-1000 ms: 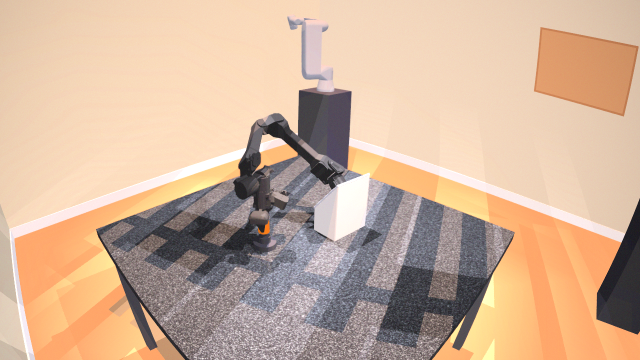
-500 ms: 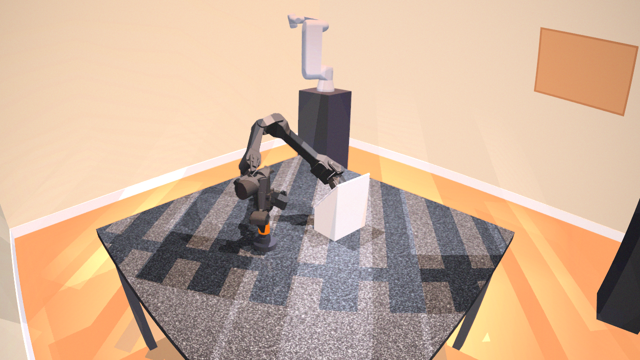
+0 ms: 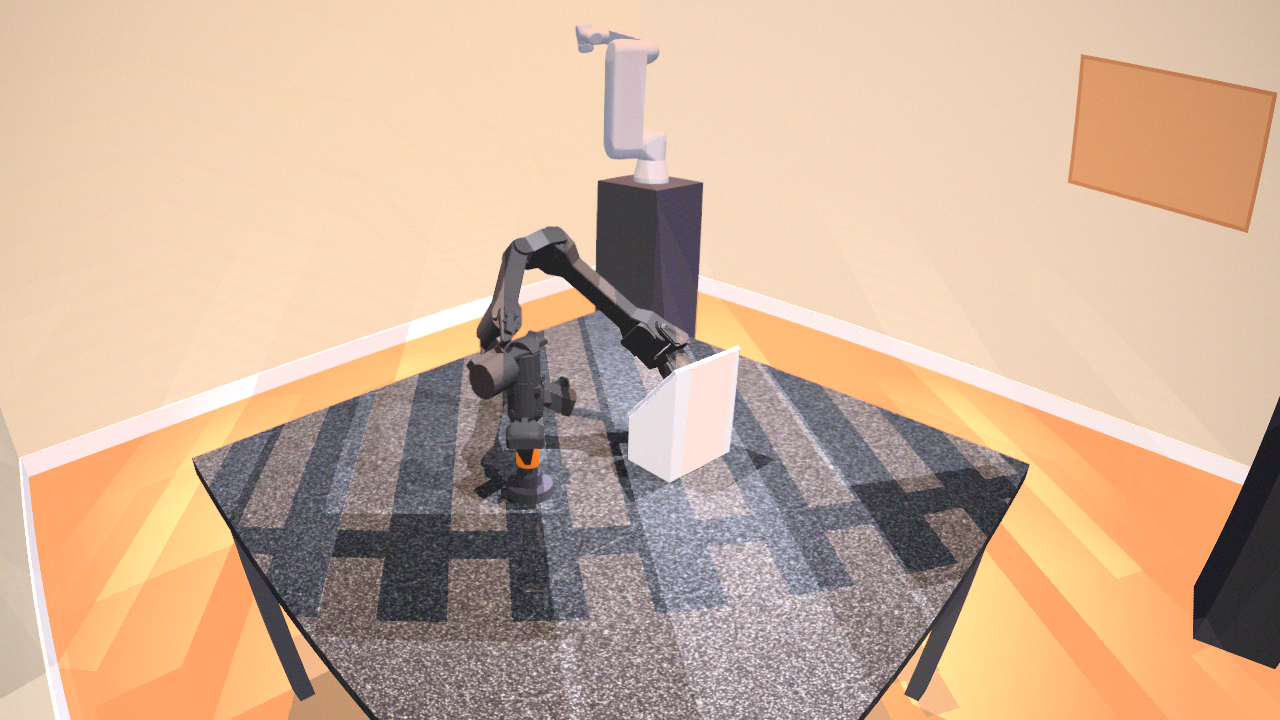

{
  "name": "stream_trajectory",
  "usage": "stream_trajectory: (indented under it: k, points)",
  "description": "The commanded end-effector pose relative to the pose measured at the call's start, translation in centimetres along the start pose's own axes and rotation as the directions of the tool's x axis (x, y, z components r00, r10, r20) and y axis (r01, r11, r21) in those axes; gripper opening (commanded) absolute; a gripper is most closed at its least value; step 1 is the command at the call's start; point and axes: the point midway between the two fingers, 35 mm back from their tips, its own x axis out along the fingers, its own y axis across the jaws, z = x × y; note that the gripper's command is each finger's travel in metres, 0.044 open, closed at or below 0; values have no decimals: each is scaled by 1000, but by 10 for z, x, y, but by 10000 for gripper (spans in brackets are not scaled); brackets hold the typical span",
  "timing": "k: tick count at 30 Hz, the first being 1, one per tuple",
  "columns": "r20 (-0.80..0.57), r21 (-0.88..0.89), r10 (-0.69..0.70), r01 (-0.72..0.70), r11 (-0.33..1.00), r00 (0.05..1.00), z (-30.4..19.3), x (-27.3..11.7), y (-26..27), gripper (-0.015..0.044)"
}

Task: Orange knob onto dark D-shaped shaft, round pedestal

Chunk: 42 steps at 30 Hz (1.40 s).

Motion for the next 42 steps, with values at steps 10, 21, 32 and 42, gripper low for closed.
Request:
stream_trajectory:
  k: [10, 21, 32, 42]
  points:
    - [-3, -59, -3, 2, 998, 1000, 0, 1, 1, 0]
    - [-3, -59, -2, 2, 998, 1000, 0, 3, 1, 0]
    - [-3, -67, -3, 2, 998, 1000, -1, -2, 0, 0]
    - [-3, -265, -3, 2, 964, 1000, 0, 0, -1, 0]
